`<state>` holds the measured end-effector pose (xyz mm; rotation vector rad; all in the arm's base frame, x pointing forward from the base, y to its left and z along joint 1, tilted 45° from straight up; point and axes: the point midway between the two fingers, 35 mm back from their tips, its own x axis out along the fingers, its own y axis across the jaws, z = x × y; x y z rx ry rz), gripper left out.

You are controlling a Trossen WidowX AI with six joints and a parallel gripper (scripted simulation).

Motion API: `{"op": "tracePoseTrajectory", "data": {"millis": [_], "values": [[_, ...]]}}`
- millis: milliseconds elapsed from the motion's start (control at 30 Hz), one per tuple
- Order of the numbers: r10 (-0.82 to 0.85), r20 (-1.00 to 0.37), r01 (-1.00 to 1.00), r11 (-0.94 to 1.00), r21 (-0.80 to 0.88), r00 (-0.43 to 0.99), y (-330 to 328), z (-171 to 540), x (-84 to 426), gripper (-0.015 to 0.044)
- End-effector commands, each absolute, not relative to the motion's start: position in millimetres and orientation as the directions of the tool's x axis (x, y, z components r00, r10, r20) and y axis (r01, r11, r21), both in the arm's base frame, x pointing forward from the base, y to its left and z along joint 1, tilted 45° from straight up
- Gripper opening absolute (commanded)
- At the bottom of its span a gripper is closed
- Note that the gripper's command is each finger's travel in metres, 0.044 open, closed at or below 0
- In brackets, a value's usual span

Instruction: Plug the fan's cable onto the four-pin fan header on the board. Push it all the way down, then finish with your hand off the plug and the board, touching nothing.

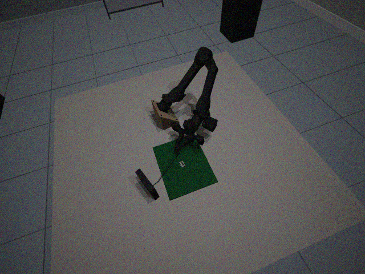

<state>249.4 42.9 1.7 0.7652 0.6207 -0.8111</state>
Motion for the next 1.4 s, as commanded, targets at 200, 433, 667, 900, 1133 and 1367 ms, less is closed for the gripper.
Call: {"op": "tracePoseTrajectory", "data": {"millis": [200,433,667,900,1133,1367], "values": [[-0.403,-0.733,0.815,0.455,0.359,0.548,49.2,-4.0,249.1,0.0],[-0.403,-0.733,0.815,0.455,0.359,0.548,53.4,-8.4,248.5,0.0],[-0.403,-0.733,0.815,0.455,0.358,0.548,57.7,-12.7,248.0,0.0],[-0.403,-0.733,0.815,0.455,0.358,0.547,61.9,-17.0,247.4,0.0],[-0.403,-0.734,0.815,0.455,0.358,0.547,66.1,-21.3,246.9,0.0],[-0.402,-0.737,0.816,0.458,0.352,0.544,63.9,-20.0,246.3,0.0]]}}
